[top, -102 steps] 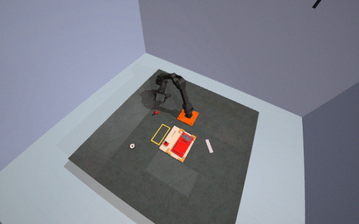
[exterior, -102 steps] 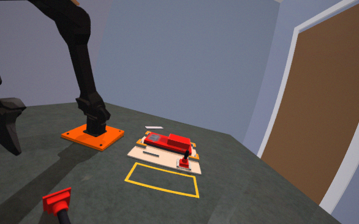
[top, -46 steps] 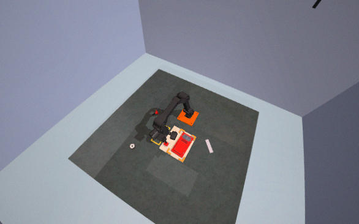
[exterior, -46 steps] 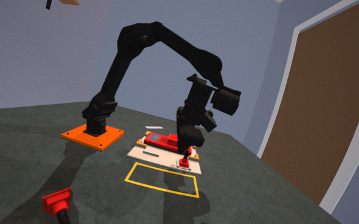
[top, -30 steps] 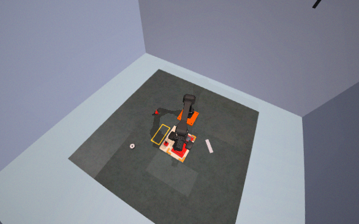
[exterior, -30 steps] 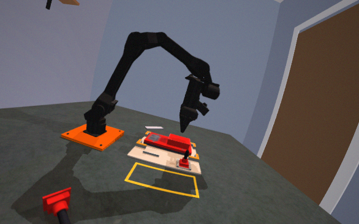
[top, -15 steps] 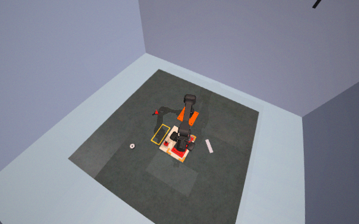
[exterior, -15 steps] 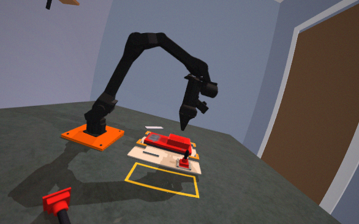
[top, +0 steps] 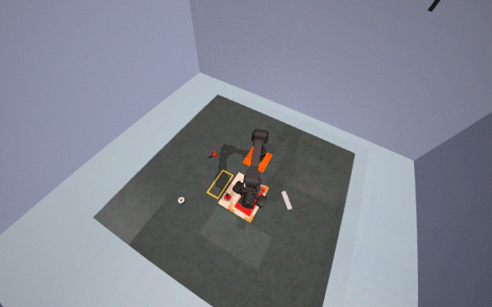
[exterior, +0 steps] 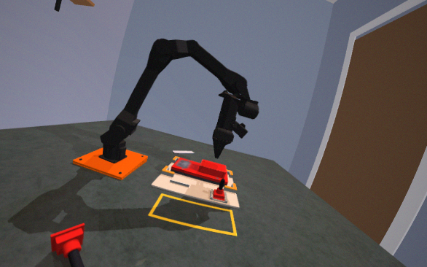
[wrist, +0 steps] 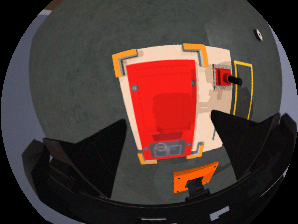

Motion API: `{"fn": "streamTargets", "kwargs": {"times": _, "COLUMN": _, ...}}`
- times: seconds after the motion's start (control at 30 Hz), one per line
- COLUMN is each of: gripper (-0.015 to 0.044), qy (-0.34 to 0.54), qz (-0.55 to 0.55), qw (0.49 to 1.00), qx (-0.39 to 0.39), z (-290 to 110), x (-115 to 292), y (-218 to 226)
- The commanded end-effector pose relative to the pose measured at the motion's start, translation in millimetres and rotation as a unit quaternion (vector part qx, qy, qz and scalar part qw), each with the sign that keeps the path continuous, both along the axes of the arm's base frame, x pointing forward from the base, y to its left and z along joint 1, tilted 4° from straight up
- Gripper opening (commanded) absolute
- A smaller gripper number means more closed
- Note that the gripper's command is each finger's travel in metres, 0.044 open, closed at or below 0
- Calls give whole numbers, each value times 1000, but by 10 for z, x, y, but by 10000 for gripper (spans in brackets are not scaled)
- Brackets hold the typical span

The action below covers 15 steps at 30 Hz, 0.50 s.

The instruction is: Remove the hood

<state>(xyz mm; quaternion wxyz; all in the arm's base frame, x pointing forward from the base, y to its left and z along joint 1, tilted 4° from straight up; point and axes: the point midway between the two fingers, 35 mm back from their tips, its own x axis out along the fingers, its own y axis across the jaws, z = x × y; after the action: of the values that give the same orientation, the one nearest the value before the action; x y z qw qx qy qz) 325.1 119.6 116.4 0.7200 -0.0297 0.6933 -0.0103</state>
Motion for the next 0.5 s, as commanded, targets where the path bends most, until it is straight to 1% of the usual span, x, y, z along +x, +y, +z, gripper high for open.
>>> {"fn": "streamTargets", "kwargs": {"times": 0.0, "gripper": 440, "qy": 0, "qz": 0, "qw": 1000, "qx": -2, "z": -32, "x": 2, "y": -9}}
{"fn": "streamTargets", "kwargs": {"times": 0.47, "gripper": 440, "qy": 0, "qz": 0, "qw": 1000, "qx": -2, "z": -121, "x": 10, "y": -13}}
